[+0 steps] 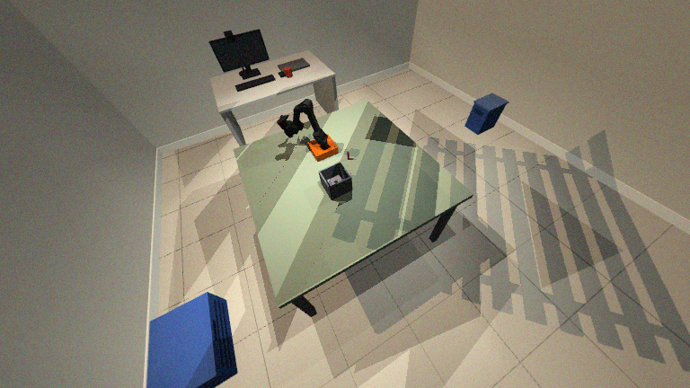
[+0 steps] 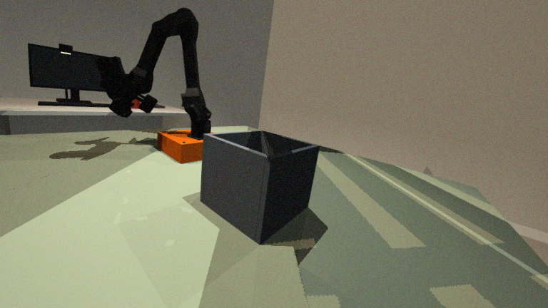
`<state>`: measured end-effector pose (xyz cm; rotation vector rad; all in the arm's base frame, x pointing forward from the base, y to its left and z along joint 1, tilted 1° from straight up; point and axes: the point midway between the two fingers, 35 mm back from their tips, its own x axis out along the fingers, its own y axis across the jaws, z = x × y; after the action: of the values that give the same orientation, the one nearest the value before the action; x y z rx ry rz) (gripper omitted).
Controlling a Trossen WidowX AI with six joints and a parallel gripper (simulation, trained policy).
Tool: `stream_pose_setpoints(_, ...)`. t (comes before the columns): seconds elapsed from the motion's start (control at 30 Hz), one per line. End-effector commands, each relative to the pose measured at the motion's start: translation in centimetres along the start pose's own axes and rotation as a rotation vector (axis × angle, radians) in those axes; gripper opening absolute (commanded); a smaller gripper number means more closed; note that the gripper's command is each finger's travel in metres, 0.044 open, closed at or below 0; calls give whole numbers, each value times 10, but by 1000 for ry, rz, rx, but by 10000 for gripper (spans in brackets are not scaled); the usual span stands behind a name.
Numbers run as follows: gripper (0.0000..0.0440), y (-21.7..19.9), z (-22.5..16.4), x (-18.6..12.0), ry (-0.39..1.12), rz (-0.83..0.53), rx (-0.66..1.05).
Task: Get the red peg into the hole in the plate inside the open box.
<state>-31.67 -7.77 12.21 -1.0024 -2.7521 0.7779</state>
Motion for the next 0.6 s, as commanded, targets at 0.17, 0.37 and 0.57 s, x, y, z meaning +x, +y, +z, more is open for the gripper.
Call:
stream_pose_setpoints(0.17,440,-25,11,-22,-49,-76,9)
stream_pose_setpoints(0.37,440,-73,20,-60,-154,-207,109)
stream_pose_setpoints(0.57,440,-121,20,-110,-283,-336,213)
